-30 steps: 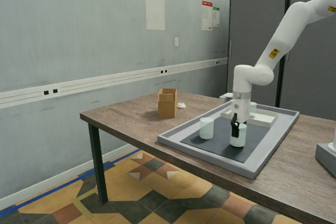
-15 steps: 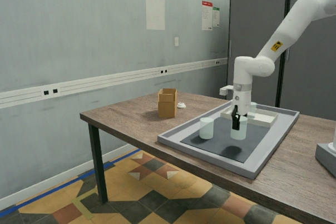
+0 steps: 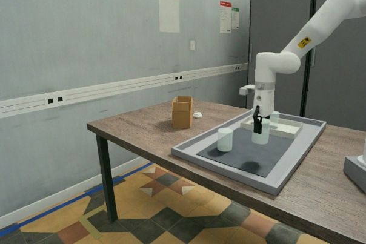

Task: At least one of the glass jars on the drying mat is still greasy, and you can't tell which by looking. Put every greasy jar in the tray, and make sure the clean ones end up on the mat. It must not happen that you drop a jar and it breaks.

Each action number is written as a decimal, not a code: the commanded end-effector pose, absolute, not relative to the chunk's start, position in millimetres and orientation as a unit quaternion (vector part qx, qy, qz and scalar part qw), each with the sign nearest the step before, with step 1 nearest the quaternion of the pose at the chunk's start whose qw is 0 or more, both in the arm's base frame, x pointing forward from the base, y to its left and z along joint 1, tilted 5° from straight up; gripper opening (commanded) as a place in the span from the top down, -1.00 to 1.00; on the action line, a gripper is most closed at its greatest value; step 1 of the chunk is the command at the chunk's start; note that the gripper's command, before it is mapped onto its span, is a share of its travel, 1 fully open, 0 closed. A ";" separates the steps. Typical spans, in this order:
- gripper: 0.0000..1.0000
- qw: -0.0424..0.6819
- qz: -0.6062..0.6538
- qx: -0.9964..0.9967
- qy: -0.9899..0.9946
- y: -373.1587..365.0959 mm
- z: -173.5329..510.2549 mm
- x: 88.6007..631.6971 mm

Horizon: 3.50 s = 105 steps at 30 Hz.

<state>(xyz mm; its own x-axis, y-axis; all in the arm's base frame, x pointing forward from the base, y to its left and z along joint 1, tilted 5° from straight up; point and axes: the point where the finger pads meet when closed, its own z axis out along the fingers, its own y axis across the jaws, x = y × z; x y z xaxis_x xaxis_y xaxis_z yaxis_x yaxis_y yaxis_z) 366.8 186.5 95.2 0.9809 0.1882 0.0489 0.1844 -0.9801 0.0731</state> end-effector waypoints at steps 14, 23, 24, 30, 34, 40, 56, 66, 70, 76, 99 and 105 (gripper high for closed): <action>1.00 0.033 0.029 0.995 0.094 189.8 139.2 364.8; 1.00 0.033 0.029 0.995 0.094 190.9 157.5 363.6; 1.00 0.033 0.029 0.995 0.094 191.1 160.1 363.5; 1.00 0.033 0.029 0.995 0.094 171.5 161.6 367.5; 1.00 0.033 0.029 0.995 0.094 158.5 162.6 370.2; 1.00 0.033 0.029 0.995 0.094 145.5 163.5 372.8; 1.00 0.033 0.029 0.995 0.094 100.0 166.9 382.2; 1.00 0.033 0.029 0.995 0.094 67.4 169.4 388.9; 1.00 0.033 0.029 0.995 0.094 57.6 170.1 390.9; 1.00 0.033 0.029 0.995 0.094 41.4 171.3 394.3; 1.00 0.033 0.029 0.995 0.094 -27.0 176.4 408.3; 1.00 0.033 0.029 0.995 0.094 -40.0 177.4 411.0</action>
